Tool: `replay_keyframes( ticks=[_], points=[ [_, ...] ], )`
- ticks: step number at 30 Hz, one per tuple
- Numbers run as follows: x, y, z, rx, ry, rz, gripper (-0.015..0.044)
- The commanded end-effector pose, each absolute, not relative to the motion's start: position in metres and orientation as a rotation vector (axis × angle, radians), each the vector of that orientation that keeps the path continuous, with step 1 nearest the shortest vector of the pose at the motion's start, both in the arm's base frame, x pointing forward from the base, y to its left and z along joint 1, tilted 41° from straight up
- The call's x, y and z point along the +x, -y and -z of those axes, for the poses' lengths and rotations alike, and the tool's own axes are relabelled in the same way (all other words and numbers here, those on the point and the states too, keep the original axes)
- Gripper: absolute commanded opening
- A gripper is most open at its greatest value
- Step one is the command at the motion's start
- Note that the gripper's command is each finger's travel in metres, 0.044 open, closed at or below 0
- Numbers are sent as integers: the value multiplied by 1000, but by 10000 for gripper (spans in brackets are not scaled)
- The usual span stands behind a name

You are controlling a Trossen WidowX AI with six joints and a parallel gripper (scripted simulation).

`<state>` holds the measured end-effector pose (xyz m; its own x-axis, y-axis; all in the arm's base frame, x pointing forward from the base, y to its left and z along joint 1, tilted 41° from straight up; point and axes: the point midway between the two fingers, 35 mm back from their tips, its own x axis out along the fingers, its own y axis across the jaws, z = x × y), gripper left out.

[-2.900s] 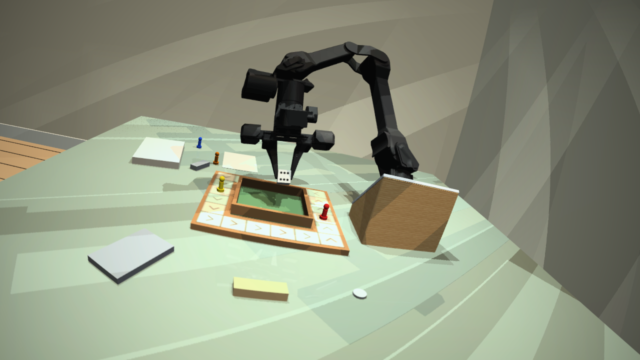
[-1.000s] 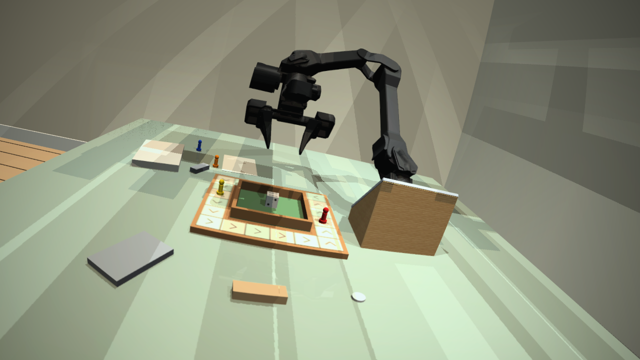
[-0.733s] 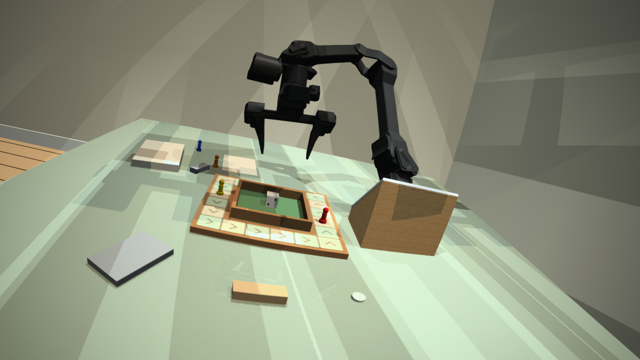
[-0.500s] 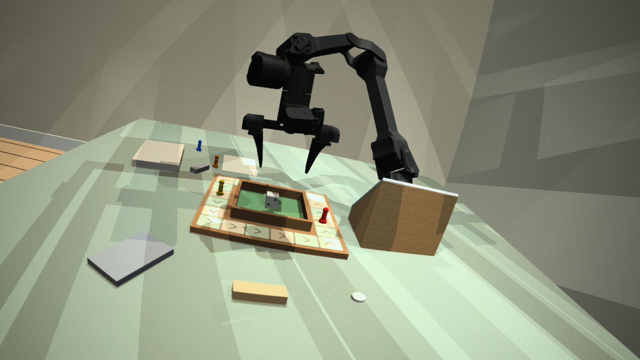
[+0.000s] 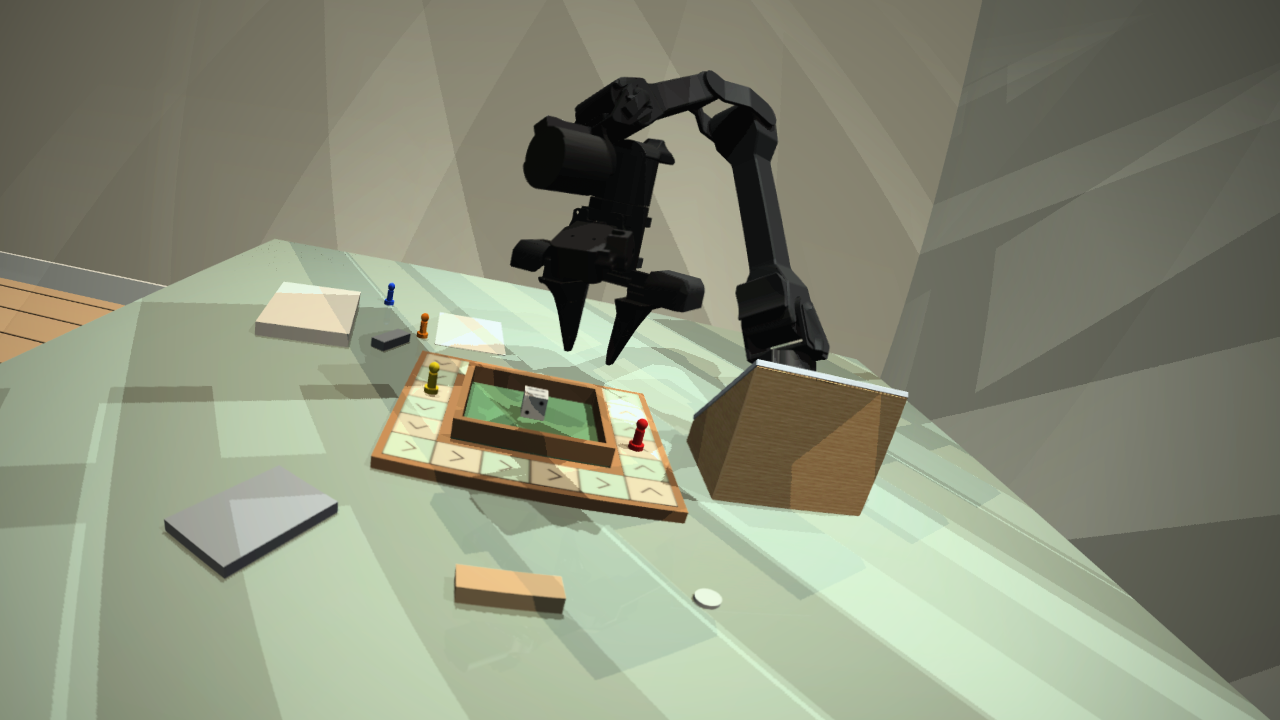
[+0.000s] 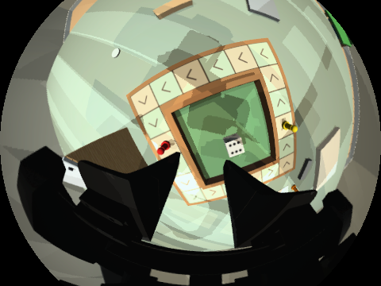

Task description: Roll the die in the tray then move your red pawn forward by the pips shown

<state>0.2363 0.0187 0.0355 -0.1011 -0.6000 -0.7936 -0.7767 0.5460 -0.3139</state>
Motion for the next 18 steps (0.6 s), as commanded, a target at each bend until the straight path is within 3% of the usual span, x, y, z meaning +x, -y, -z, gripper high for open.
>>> replay_keyframes(
  ticks=[1,9,18],
  points=[
    [205,-24,-25,-821,-1718,202,200],
    [167,-22,-14,-388,-1497,711,200],
    [166,-22,-14,-378,-1491,721,200]
  ],
)
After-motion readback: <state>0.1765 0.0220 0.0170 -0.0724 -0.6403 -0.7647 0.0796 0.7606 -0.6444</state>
